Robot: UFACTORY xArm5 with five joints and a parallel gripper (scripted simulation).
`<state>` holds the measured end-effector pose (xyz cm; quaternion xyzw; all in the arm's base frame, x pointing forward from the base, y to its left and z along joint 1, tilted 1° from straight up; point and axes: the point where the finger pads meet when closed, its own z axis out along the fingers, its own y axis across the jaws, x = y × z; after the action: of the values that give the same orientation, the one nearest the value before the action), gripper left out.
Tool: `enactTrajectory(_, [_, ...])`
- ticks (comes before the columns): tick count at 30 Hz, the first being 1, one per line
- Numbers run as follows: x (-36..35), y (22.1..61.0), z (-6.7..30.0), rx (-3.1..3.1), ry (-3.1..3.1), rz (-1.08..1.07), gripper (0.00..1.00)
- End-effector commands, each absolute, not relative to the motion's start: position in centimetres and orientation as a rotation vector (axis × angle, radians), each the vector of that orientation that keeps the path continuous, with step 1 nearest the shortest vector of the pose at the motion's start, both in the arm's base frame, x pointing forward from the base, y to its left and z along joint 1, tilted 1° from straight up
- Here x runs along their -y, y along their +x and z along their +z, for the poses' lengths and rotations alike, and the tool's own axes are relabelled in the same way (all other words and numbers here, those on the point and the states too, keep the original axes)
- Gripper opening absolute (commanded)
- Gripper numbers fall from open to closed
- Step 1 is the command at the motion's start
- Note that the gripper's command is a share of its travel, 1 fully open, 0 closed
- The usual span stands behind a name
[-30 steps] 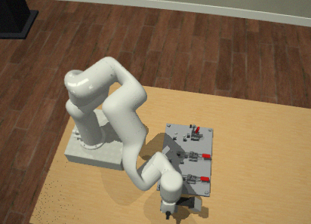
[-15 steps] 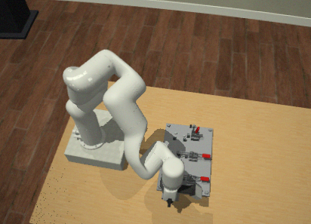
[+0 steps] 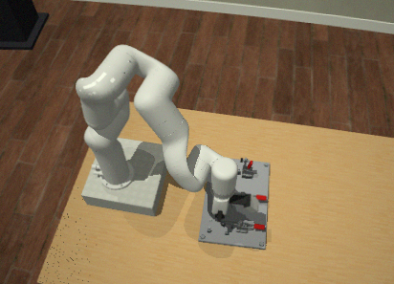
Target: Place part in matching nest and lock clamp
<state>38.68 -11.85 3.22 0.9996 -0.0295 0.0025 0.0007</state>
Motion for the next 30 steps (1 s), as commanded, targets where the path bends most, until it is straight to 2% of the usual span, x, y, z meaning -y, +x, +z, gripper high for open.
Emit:
enactTrajectory(1, [7.7,39.2,3.4,0.098,3.138,0.021,0.00])
enactTrajectory(7, [1.5,39.7,3.2,0.098,3.140,0.022,0.00])
enactTrajectory(18, [-5.3,40.1,3.1,0.098,3.142,0.022,0.00])
enactTrajectory(30, [-7.9,40.3,3.0,0.098,3.143,0.022,0.00])
